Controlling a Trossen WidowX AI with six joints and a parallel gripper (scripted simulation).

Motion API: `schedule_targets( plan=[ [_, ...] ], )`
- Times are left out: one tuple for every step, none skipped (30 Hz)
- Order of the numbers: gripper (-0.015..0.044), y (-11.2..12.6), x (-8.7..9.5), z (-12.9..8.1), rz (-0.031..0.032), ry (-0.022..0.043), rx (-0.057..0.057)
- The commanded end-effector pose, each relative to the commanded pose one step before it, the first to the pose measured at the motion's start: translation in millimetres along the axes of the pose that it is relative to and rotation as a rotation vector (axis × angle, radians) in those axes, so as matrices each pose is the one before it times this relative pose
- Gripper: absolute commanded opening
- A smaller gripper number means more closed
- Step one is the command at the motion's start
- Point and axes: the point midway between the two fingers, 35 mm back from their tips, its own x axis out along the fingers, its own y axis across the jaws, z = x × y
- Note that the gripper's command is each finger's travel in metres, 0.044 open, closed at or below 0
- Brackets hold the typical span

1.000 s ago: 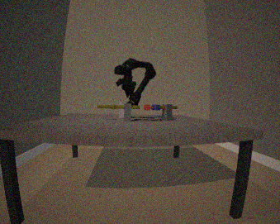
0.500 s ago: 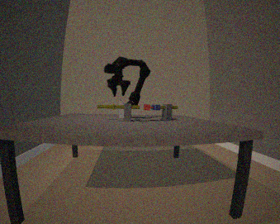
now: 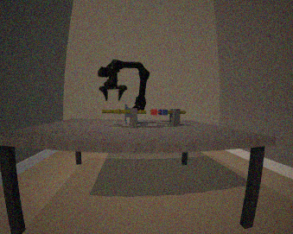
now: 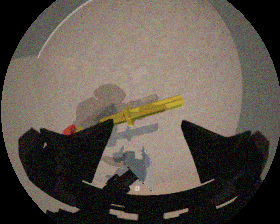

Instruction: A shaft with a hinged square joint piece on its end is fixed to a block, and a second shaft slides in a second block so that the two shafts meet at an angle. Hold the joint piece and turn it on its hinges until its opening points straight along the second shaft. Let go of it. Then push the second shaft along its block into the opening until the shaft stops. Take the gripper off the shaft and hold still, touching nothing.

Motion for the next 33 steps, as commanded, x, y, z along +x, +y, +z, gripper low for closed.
schedule_targets(
  plan=[
    [0.044,-22.49,1.06,4.47,-0.0132,-0.00143,-0.1441],
    [0.044,-5.31,0.68,-0.21,-0.00157,0.00049,-0.0344],
    [0.044,-5.29,0.73,-0.46,-0.00152,0.00056,-0.0344],
    [0.044,-5.27,0.79,-0.7,-0.00146,0.00063,-0.0344],
    [0.044,-5.23,0.84,-0.95,-0.0014,0.0007,-0.0344],
    [0.044,-4.25,0.74,-0.97,-0.0011,0.00062,-0.0282],
    [0.044,-2.53,0.46,-0.67,-0.00064,0.00039,-0.0169],
    [0.044,-0.84,0.16,-0.24,-0.00021,0.00013,-0.0056],
    [0.044,0.0,0.0,0.0,0.0,0.0,0.0],
    [0.044,0.0,0.0,0.0,0.0,0.0,0.0],
    [0.044,0.0,0.0,0.0,0.0,0.0,0.0],
    [0.044,0.0,0.0,0.0,0.0,0.0,0.0],
    [0.044,0.0,0.0,0.0,0.0,0.0,0.0],
    [0.044,0.0,0.0,0.0,0.0,0.0,0.0],
    [0.044,-0.01,0.25,0.04,0.00003,0.00046,0.0056],
    [0.044,-0.03,0.74,0.11,0.00006,0.00137,0.0168],
    [0.044,-0.05,1.24,0.18,0.00004,0.00229,0.0279],
    [0.044,-0.05,1.51,0.21,-0.00004,0.00279,0.0341],
    [0.044,-0.04,1.51,0.21,-0.00014,0.00279,0.0341],
    [0.044,-0.03,1.51,0.21,-0.00024,0.00279,0.0341],
    [0.044,-0.02,1.51,0.21,-0.00034,0.00278,0.0341],
    [0.044,-0.01,1.51,0.21,-0.00044,0.00276,0.0341],
    [0.044,0.0,1.51,0.21,-0.00054,0.00274,0.0341],
    [0.044,0.01,1.51,0.21,-0.00064,0.00272,0.0341],
    [0.044,0.02,1.51,0.2,-0.00074,0.0027,0.0341],
    [0.044,0.03,1.51,0.2,-0.00084,0.00267,0.0341],
    [0.044,0.04,1.51,0.2,-0.00093,0.00264,0.0341],
    [0.044,0.04,1.51,0.19,-0.00103,0.0026,0.0341],
    [0.044,0.05,1.51,0.19,-0.00112,0.00257,0.0341],
    [0.044,0.06,1.51,0.18,-0.00122,0.00252,0.0341],
    [0.044,0.07,1.51,0.18,-0.00131,0.00248,0.0341],
    [0.044,0.08,1.51,0.17,-0.0014,0.00243,0.0341],
    [0.044,0.08,1.51,0.17,-0.00148,0.00238,0.0341]
  ],
)
